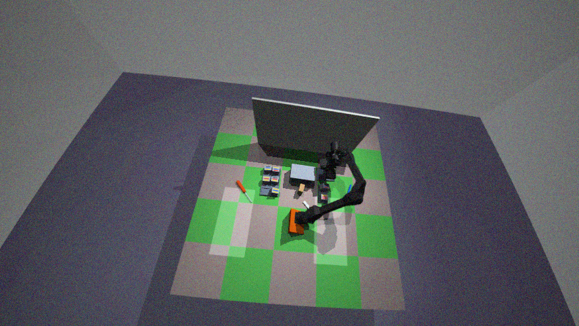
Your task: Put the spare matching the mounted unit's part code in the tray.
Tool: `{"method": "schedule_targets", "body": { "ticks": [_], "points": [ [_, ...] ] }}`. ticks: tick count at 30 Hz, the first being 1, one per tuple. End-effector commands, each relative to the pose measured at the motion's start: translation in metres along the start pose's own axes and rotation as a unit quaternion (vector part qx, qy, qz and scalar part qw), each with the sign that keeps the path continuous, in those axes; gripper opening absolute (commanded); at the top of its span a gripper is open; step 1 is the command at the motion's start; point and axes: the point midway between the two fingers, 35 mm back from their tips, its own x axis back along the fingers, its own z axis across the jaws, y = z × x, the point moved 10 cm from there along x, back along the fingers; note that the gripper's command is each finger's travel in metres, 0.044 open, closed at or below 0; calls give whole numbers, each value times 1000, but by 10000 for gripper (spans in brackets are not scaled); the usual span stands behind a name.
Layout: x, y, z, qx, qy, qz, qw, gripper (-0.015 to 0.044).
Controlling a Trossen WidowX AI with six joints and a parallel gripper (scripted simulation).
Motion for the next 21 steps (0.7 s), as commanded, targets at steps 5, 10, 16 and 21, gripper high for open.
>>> {"method": "schedule_targets", "body": {
  "ticks": [5,10,16,21],
  "points": [
    [-7,0,1,3,0,2,1000,0],
    [-10,0,1,3,0,2,1000,0],
    [-15,0,1,3,0,2,1000,0],
    [-18,0,2,3,0,3,1000,0]
  ]
}}
